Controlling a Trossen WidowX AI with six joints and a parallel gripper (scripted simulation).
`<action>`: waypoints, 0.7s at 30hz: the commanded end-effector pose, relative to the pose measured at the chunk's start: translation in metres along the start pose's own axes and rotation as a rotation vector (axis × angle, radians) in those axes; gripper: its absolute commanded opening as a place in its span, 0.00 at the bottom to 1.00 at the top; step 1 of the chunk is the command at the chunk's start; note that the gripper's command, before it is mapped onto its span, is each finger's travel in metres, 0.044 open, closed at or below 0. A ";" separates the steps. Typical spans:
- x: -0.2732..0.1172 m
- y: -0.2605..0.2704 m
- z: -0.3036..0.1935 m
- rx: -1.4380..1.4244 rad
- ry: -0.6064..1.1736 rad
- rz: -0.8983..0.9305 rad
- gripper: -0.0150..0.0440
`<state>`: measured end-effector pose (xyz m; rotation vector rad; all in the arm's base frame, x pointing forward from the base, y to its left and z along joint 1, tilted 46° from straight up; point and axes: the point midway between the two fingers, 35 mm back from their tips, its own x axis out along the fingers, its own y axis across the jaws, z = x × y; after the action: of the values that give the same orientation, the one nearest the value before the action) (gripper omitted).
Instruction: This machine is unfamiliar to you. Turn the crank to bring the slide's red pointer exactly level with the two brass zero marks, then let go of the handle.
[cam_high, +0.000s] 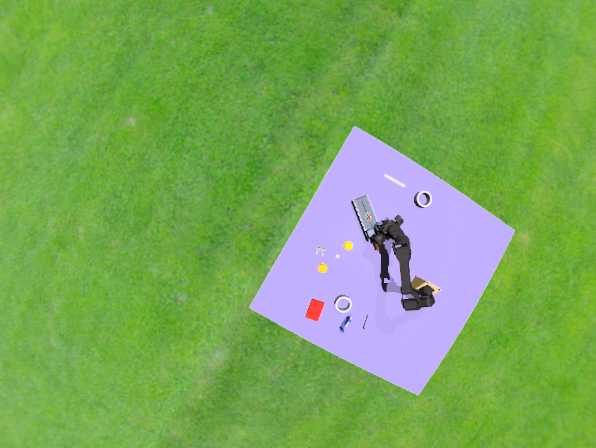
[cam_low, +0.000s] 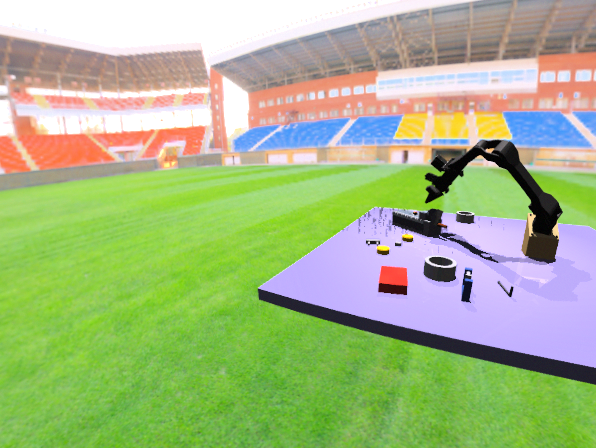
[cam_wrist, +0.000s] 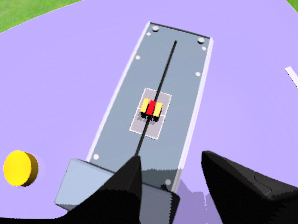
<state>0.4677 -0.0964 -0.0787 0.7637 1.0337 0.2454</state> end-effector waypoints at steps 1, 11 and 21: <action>0.000 0.000 0.000 0.000 0.000 0.000 0.38; 0.000 0.000 0.000 0.000 0.000 0.000 0.25; 0.000 0.000 0.000 0.000 0.000 0.001 0.25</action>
<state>0.4677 -0.0964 -0.0786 0.7645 1.0334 0.2460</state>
